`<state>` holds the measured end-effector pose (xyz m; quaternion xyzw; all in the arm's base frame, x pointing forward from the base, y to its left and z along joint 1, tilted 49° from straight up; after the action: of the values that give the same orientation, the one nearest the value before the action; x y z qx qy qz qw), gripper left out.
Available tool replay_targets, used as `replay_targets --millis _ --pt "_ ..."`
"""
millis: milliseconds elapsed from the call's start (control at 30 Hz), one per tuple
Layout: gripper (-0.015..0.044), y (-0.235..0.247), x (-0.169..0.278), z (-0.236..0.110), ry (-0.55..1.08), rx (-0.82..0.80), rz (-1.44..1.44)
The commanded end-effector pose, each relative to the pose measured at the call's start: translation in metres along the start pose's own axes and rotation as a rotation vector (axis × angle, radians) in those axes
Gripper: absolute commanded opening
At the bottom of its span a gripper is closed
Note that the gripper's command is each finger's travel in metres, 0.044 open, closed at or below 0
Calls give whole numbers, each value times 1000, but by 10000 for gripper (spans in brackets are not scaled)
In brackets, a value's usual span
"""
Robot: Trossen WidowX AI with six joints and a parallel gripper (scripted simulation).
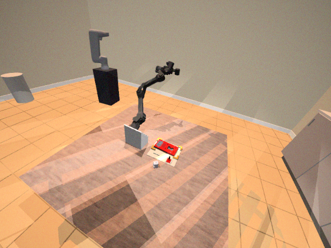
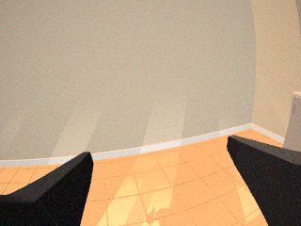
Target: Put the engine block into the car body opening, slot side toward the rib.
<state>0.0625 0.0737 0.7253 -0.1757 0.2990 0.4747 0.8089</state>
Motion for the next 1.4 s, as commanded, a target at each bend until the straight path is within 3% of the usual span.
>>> replay_targets --millis 0,300,833,1367 --pt "440 -60 12 -1 -3 114 13" --pt "440 -151 37 -17 72 309 -144" --pt "440 -297 83 -85 317 598 -459" --pt "440 -415 157 -206 781 747 -659"
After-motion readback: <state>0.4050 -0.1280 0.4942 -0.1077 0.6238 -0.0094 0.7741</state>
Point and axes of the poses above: the point midway between the two fingers, 35 mm back from their tips, its own z axis out along the fingers, its own y axis across the jaws, x = y × z, the point moved 1 cm from there along -z, back along the fingers, and after that the axes turned 9 degrees about -z, right-handed, at the moved point
